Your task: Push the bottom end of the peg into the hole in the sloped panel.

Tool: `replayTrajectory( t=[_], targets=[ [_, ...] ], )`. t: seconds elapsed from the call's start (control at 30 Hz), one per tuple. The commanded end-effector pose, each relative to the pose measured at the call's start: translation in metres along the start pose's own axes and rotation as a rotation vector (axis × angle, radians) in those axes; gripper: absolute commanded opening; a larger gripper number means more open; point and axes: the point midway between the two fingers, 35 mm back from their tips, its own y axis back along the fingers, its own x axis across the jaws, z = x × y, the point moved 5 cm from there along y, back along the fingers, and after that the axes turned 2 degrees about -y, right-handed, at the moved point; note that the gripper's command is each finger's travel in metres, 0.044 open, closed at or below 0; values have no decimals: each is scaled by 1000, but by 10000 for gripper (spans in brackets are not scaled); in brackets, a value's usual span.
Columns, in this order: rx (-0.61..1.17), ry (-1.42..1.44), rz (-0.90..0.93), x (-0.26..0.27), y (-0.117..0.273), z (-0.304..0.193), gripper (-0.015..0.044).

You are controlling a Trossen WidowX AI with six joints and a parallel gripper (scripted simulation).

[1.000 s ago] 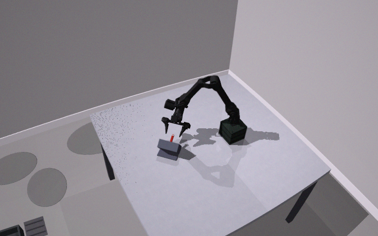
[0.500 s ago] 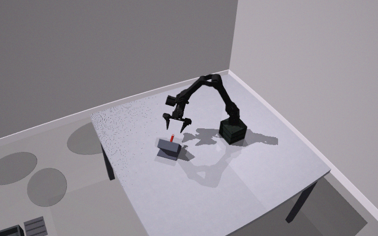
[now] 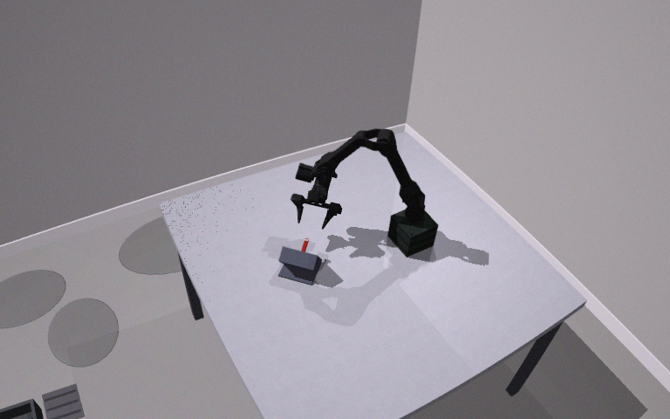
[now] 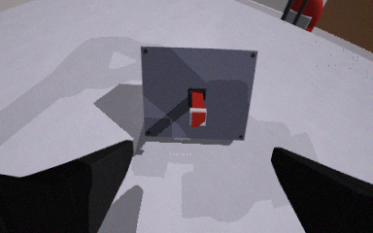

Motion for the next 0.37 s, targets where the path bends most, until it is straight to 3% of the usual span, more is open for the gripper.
replayTrajectory(
  t=[0.0,0.33],
  targets=[
    [-4,5,0,-1,6,1,440],
    [-4,5,-1,0,17,0,440]
  ],
)
